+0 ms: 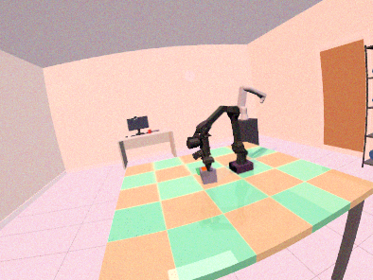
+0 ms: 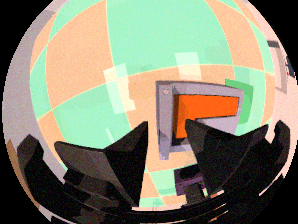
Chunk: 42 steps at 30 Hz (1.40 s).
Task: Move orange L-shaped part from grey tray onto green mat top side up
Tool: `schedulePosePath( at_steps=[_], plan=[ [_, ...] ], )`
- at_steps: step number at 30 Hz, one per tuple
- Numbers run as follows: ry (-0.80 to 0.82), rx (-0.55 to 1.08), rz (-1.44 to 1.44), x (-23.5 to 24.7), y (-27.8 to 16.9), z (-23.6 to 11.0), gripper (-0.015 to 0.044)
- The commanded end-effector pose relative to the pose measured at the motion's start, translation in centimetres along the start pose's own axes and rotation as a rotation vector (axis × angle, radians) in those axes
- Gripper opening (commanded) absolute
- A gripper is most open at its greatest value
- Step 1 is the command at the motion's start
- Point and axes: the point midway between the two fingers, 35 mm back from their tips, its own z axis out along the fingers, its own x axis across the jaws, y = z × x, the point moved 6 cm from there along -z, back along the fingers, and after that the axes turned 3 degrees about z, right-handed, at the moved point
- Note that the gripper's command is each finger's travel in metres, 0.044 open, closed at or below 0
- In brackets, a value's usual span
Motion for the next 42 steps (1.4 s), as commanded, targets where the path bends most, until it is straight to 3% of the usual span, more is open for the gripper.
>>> schedulePosePath(
  at_steps=[1,27,42],
  plan=[
    [-0.009,0.006,0.005,-0.2,-0.3,1.9,0.0180],
    [-0.009,0.006,0.005,-0.3,-0.4,5.4,0.0180],
    [-0.009,0.006,0.005,-0.3,-0.4,5.5,0.0180]
  ],
)
